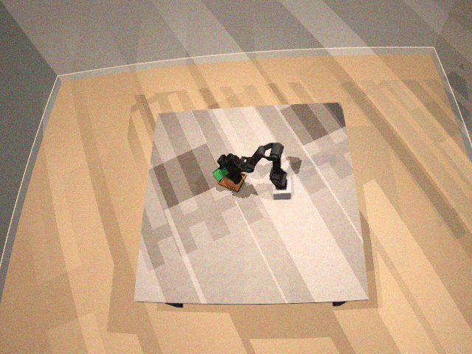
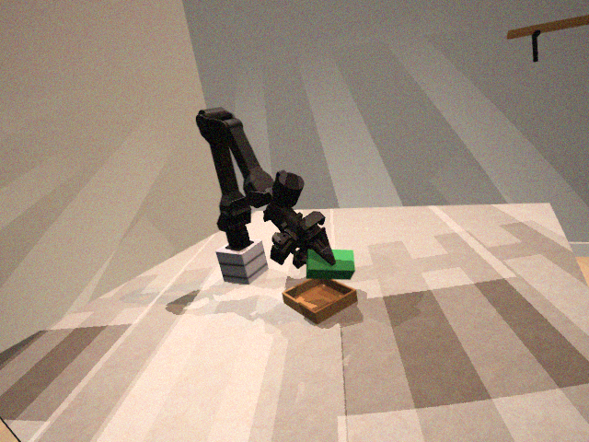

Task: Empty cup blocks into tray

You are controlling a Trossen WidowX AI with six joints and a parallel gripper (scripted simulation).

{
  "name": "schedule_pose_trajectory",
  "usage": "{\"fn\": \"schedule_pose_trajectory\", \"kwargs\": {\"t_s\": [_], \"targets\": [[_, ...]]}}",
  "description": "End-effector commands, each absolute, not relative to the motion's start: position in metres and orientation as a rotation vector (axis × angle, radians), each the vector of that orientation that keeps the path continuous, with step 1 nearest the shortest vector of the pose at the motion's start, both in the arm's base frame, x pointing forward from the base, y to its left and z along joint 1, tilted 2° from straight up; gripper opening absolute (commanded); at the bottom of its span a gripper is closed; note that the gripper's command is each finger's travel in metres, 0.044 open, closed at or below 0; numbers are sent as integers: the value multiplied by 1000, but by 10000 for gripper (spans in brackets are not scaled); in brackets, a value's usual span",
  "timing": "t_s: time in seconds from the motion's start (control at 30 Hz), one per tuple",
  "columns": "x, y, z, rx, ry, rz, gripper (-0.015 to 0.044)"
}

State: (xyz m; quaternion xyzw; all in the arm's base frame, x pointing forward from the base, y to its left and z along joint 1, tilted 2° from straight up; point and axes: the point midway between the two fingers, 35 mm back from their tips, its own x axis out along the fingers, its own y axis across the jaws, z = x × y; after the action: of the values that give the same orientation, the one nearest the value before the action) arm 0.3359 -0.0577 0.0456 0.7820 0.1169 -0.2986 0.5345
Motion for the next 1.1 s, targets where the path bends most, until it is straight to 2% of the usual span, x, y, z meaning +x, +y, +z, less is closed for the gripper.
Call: {"fn": "schedule_pose_trajectory", "kwargs": {"t_s": [0.0,1.07], "targets": [[337,-58,46,1954,242,-736,0],[344,-59,41,2608,-29,-898,0]]}}
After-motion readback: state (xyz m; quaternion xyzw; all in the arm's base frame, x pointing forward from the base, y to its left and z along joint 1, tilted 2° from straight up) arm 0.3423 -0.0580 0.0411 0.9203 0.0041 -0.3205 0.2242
